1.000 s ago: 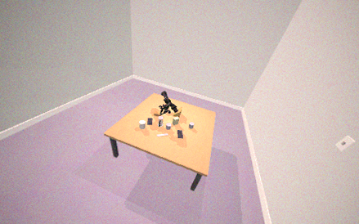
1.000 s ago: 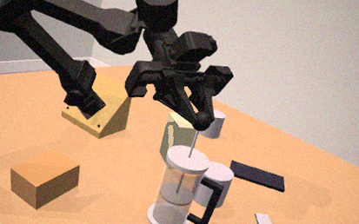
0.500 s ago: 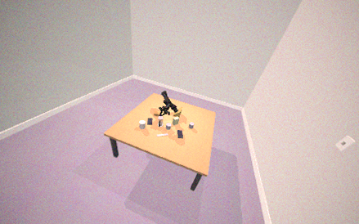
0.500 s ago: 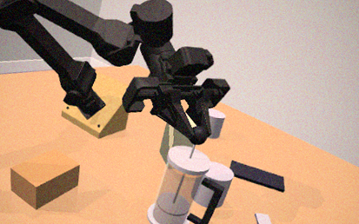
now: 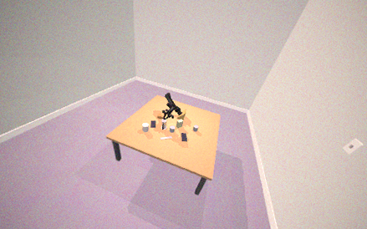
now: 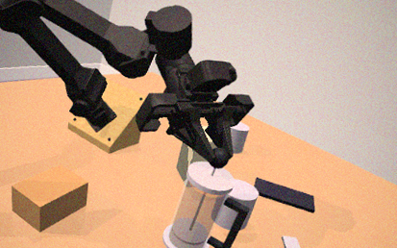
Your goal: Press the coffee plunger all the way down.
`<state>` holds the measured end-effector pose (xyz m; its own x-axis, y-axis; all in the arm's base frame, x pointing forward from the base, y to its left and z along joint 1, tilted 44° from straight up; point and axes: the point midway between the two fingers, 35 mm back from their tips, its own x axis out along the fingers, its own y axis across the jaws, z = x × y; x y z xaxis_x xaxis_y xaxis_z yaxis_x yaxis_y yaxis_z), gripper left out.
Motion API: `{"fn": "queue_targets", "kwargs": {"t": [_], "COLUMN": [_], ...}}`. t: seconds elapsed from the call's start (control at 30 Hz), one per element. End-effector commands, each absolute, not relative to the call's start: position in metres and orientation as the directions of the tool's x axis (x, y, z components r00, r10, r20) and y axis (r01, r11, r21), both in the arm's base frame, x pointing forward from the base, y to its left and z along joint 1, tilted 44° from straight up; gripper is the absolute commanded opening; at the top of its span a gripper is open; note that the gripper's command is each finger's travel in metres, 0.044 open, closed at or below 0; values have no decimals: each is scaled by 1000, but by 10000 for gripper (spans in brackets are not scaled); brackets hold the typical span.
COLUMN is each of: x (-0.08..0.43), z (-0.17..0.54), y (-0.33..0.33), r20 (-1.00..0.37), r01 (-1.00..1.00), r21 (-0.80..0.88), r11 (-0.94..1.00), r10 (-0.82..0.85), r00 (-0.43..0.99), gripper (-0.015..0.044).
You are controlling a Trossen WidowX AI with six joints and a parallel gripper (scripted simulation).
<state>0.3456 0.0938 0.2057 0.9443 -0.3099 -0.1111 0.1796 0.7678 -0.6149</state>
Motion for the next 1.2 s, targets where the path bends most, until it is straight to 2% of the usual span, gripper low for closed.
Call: {"fn": "queue_targets", "kwargs": {"t": [0.0, 0.73, 1.13, 1.17], "x": [347, 347, 347, 347], "z": [202, 204, 204, 204], "y": [90, 94, 94, 94], "r20": [-118, -111, -111, -111], "r01": [179, 178, 178, 178], "r21": [-628, -620, -620, -620], "r11": [757, 764, 764, 764], "r10": [-321, -311, -311, -311], "r00": [940, 944, 944, 944], "gripper": [123, 123, 438, 440]}}
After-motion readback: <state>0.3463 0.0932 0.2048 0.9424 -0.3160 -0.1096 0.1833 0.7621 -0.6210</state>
